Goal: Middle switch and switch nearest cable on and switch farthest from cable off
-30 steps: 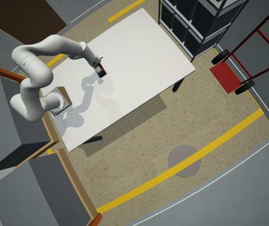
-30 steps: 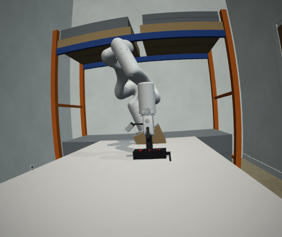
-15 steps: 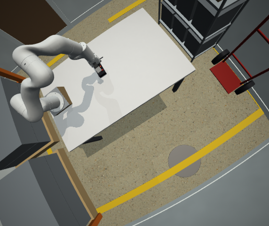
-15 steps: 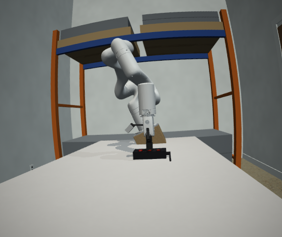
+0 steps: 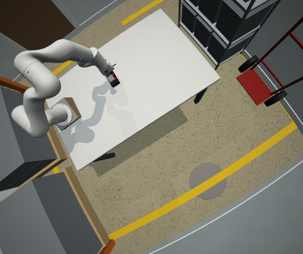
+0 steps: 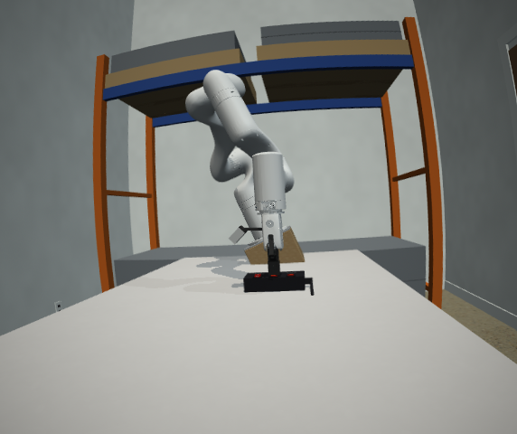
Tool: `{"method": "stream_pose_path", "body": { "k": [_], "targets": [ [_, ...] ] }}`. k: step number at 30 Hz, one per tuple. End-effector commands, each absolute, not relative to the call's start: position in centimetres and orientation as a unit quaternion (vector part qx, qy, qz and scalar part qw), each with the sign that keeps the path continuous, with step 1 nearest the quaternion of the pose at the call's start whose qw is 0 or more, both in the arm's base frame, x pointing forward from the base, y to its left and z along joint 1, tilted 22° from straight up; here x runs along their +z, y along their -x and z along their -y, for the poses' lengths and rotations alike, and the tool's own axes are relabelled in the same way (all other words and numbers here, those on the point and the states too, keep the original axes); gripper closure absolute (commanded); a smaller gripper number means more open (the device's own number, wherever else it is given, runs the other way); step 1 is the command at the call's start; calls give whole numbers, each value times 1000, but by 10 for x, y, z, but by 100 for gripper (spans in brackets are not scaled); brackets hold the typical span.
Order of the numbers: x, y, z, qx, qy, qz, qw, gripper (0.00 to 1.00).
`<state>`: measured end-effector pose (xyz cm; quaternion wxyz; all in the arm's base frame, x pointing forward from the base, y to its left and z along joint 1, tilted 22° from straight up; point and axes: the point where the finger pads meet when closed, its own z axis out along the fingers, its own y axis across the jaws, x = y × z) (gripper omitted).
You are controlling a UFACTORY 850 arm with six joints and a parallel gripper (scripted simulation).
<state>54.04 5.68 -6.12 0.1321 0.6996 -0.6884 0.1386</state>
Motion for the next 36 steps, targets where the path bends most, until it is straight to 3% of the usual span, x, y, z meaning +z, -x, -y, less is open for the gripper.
{"method": "stream_pose_path", "body": {
  "k": [1, 36],
  "targets": [
    [-61, -541, -57, 139, -700, 688, 132, 100],
    [-25, -540, -72, 139, -700, 688, 132, 100]
  ]
}}
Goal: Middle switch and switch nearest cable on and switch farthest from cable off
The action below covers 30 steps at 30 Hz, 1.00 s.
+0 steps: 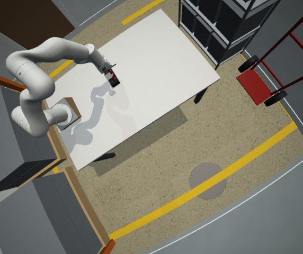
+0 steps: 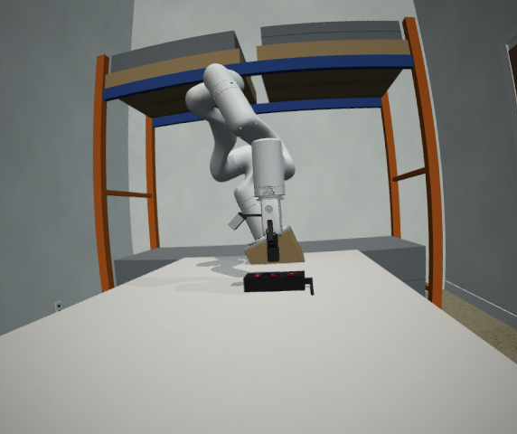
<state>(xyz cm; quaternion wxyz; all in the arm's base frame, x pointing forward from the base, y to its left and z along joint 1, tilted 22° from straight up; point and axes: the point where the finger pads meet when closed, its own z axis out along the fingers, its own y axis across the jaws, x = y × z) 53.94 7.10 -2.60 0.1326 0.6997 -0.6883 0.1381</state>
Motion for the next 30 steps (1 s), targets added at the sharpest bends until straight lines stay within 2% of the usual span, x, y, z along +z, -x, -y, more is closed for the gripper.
{"method": "stream_pose_path", "body": {
  "k": [1, 9, 10, 30],
  "targets": [
    [-25, -540, -72, 139, -700, 688, 132, 100],
    [-25, -540, -72, 139, -700, 688, 132, 100],
    [-25, -540, -72, 139, -700, 688, 132, 0],
    [39, -539, -98, 139, -700, 688, 132, 0]
  ]
}}
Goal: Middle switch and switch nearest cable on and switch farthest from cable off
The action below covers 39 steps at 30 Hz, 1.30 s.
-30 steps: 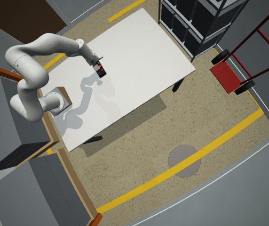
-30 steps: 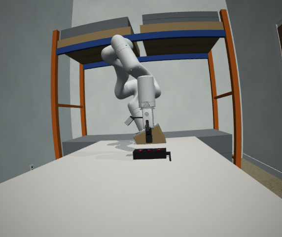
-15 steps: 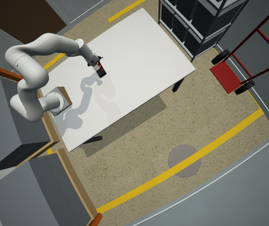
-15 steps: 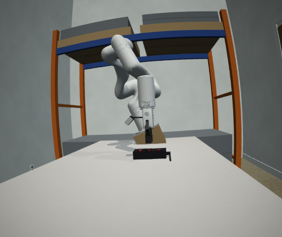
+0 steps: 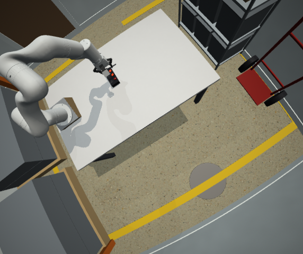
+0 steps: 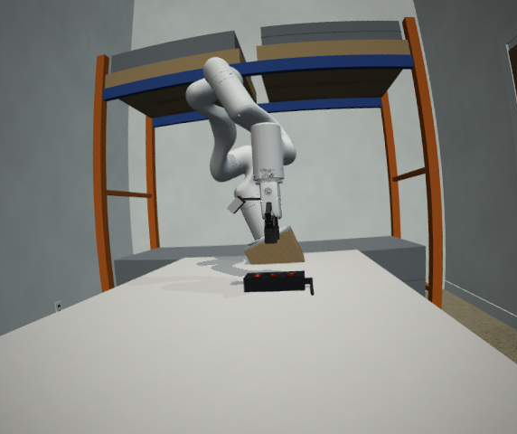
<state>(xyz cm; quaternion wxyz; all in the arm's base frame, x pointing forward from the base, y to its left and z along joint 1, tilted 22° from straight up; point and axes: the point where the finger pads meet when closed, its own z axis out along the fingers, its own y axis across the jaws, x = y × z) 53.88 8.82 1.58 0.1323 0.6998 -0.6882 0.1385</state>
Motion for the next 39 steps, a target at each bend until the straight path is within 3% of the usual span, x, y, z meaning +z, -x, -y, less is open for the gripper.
{"method": "stream_pose_path", "body": {
  "k": [1, 39],
  "targets": [
    [44, -539, -100, 139, -700, 688, 132, 0],
    [66, -539, -108, 139, -700, 688, 132, 0]
  ]
}}
